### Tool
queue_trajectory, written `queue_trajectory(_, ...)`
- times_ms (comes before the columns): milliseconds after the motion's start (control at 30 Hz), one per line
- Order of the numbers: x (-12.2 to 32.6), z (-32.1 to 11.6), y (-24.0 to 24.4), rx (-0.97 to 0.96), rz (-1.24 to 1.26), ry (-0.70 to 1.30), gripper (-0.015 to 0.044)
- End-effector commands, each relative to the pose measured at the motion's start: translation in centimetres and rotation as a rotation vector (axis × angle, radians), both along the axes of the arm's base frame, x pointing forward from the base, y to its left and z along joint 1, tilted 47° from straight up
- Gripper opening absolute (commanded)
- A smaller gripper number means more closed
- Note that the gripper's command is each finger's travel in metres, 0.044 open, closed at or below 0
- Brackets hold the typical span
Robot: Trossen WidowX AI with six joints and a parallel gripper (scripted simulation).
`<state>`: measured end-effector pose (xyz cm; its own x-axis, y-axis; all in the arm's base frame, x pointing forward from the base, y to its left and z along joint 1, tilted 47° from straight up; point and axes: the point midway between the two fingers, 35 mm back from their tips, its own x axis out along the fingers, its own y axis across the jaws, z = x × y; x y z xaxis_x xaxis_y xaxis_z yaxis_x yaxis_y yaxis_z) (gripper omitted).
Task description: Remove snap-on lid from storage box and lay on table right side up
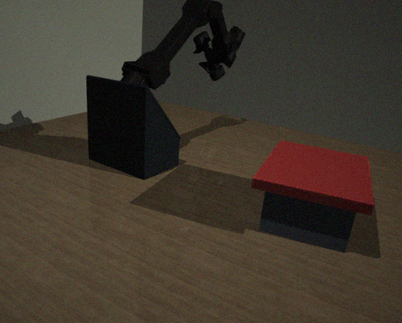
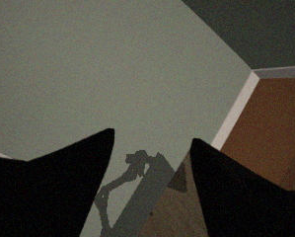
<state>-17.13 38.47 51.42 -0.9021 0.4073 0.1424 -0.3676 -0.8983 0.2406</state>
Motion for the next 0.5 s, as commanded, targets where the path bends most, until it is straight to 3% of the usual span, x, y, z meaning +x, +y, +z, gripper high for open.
queue_trajectory(0, 5.1, -0.4, 1.3, -0.036, -0.119, 0.021, 0.0235)
queue_trajectory(467, 20.9, -3.5, 2.1, -0.210, -0.468, 0.149, 0.0235)
